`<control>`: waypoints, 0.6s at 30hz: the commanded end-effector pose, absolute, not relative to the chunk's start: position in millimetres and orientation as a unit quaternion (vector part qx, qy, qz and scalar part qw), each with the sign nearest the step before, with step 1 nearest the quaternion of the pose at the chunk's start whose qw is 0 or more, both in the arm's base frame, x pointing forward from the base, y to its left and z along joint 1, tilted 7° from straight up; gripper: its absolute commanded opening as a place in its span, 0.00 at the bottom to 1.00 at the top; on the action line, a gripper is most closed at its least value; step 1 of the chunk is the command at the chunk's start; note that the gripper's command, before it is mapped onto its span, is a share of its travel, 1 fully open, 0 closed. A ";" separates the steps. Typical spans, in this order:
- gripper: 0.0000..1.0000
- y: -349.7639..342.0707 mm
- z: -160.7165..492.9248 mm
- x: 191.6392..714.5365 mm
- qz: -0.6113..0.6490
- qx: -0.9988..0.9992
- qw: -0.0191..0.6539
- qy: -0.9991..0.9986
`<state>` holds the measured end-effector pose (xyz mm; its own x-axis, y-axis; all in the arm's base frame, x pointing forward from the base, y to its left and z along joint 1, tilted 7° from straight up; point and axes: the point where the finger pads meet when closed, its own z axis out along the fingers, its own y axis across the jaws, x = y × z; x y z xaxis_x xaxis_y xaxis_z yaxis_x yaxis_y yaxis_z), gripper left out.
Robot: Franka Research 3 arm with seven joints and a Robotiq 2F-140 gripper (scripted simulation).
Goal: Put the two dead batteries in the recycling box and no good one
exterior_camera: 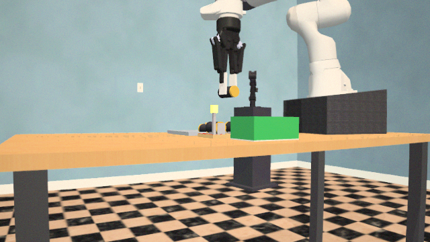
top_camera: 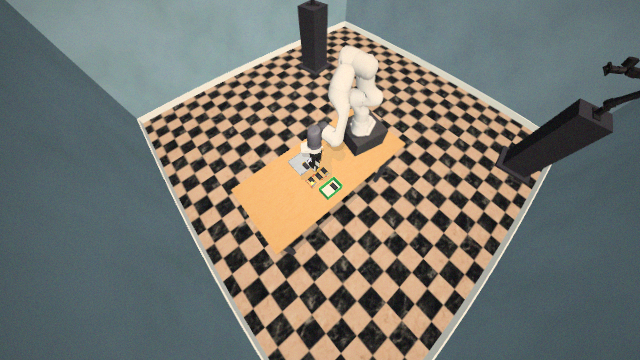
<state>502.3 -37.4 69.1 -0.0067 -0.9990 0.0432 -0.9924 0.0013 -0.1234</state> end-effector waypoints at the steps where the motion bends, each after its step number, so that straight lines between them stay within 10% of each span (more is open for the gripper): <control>1: 0.16 24.8 67.7 516.9 -0.055 -0.635 0.031 0.770; 18: 0.16 121.1 66.9 546.5 -0.055 -0.635 0.031 0.770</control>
